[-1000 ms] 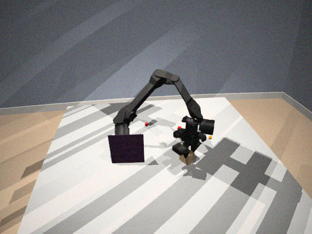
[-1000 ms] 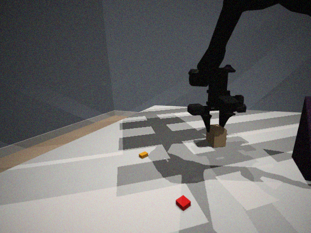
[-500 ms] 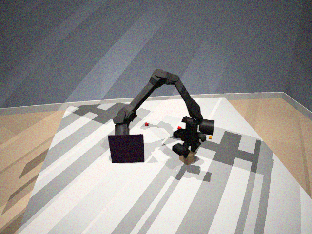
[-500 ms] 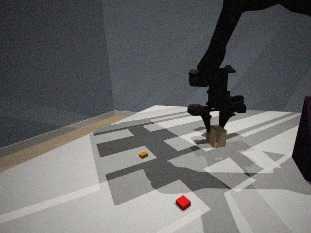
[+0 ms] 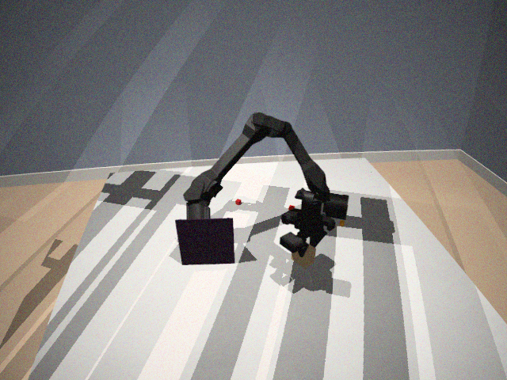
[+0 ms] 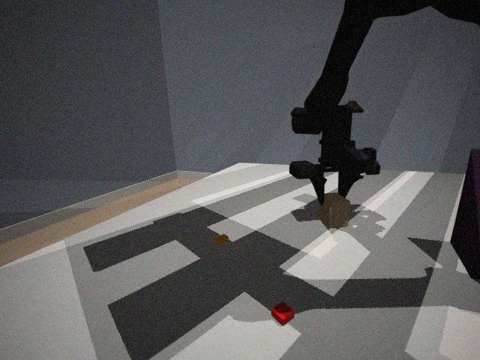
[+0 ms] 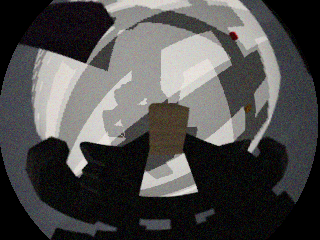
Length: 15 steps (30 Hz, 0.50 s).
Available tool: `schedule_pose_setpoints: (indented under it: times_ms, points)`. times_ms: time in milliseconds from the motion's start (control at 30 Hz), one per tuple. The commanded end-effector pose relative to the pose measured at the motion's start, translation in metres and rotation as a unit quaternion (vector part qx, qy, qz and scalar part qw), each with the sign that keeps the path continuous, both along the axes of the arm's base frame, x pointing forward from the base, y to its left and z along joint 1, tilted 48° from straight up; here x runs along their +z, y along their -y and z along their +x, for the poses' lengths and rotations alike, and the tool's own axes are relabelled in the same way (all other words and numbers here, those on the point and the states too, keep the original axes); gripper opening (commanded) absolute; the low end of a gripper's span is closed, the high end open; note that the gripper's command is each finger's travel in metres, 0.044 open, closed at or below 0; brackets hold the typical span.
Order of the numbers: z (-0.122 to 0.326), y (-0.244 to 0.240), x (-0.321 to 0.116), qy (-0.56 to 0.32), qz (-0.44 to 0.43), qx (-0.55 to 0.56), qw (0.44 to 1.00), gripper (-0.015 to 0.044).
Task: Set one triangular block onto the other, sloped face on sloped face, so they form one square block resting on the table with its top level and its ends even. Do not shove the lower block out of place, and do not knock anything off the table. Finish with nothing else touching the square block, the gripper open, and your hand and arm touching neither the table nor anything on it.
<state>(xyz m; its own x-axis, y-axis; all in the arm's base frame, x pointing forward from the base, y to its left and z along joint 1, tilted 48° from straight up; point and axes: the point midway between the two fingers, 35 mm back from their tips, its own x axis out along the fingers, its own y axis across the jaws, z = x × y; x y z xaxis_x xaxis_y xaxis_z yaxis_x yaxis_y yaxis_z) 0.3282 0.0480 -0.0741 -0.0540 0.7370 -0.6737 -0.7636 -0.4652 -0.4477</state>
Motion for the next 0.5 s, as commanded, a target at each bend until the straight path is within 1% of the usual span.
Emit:
schedule_pose_setpoints:
  times_ms: [0,200,467]
  points:
    - [0.0,0.0,0.0,0.0,0.0,0.0,1.0,0.0289]
    - [0.0,0.0,0.0,0.0,0.0,0.0,1.0,0.044]
    - [0.0,0.0,0.0,0.0,0.0,0.0,1.0,0.044]
